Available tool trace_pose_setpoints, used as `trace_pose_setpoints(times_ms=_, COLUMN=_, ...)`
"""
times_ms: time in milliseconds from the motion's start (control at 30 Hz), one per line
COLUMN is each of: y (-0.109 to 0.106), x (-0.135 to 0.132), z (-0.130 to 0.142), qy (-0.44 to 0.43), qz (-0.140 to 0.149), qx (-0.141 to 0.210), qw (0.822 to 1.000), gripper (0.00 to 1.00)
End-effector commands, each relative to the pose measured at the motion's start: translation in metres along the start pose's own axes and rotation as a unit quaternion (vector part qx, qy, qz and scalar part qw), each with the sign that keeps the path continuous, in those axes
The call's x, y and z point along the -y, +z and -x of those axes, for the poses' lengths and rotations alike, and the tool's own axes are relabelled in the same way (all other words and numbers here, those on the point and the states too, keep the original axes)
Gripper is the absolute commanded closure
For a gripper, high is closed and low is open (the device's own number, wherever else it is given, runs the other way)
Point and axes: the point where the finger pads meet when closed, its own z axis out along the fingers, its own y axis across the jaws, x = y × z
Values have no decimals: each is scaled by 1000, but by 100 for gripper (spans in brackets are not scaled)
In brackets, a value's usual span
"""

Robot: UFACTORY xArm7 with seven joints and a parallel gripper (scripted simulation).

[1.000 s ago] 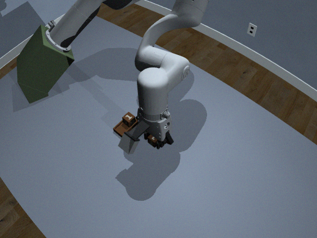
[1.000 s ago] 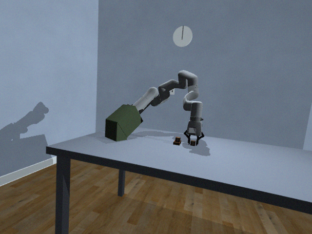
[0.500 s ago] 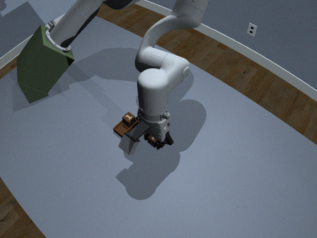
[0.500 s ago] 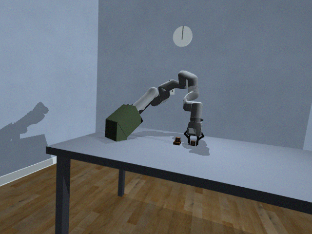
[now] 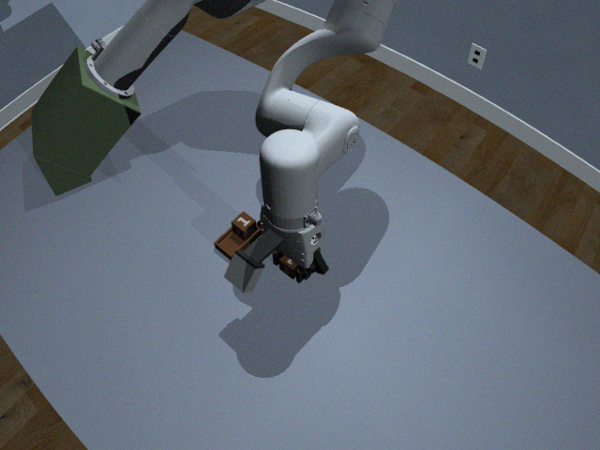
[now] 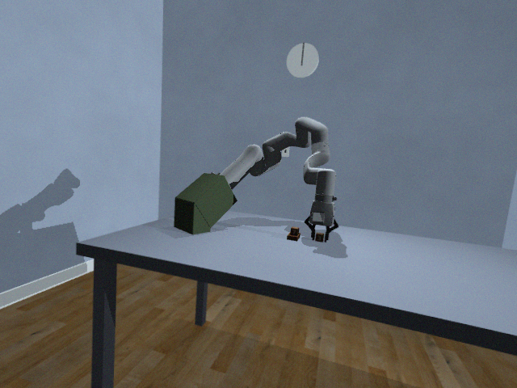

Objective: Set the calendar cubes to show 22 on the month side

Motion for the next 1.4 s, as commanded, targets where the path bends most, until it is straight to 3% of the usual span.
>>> trace_pose_setpoints(times_ms=0, y=-2, x=1, z=-1, qy=0, qz=-2, qx=-1, qw=1000, gripper=51)
trace_pose_setpoints(times_ms=233, y=-2, x=1, z=-1, qy=0, qz=-2, qx=-1, qw=1000, gripper=51)
trace_pose_setpoints(times_ms=267, y=-2, x=1, z=-1, qy=0, qz=-2, qx=-1, qw=1000, gripper=71)
trace_pose_setpoints(times_ms=1367, y=-2, x=1, z=-1, qy=0, qz=-2, qx=-1, qw=1000, gripper=71)
